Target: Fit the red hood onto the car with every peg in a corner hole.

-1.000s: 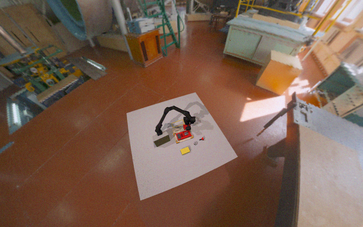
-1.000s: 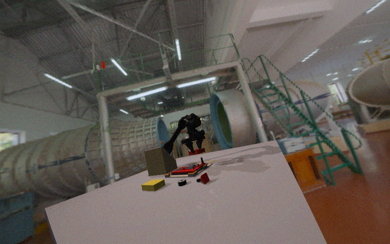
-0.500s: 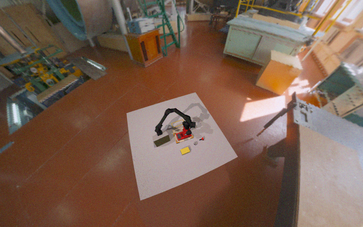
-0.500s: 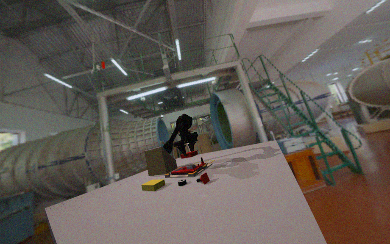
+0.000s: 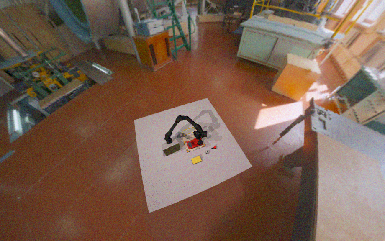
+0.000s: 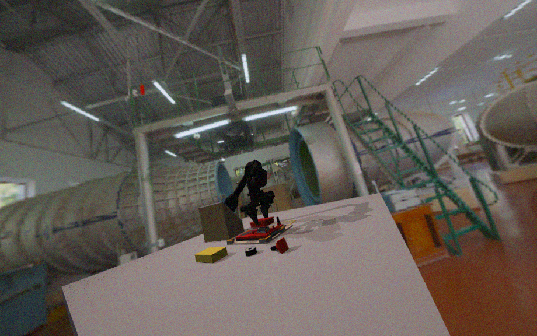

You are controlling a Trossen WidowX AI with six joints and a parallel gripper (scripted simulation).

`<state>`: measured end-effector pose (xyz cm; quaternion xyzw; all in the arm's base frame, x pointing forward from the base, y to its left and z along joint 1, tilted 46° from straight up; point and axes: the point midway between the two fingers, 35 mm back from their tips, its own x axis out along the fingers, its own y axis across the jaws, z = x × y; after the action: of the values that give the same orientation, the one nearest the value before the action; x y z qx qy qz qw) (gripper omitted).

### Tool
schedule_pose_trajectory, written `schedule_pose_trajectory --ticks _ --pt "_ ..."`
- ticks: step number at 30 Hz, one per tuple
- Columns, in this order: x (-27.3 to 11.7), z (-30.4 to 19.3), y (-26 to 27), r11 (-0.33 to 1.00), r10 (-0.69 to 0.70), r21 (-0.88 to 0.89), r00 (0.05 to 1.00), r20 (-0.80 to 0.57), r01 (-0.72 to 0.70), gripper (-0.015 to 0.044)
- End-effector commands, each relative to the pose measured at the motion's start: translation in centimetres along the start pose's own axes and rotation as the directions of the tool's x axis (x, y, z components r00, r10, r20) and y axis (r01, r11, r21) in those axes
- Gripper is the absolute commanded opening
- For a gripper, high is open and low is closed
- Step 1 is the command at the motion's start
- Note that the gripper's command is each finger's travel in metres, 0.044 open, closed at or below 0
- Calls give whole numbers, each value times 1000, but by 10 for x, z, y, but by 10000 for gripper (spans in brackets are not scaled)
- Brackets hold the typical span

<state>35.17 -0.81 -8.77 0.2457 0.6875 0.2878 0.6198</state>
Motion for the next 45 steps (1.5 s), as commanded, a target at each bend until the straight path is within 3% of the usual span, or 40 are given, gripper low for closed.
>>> schedule_pose_trajectory --ticks 1,45 --pt "8 -2 -1 1000 4 4 1000 2 -4 0" --pt "15 -3 -3 1000 4 5 1000 2 -4 0"
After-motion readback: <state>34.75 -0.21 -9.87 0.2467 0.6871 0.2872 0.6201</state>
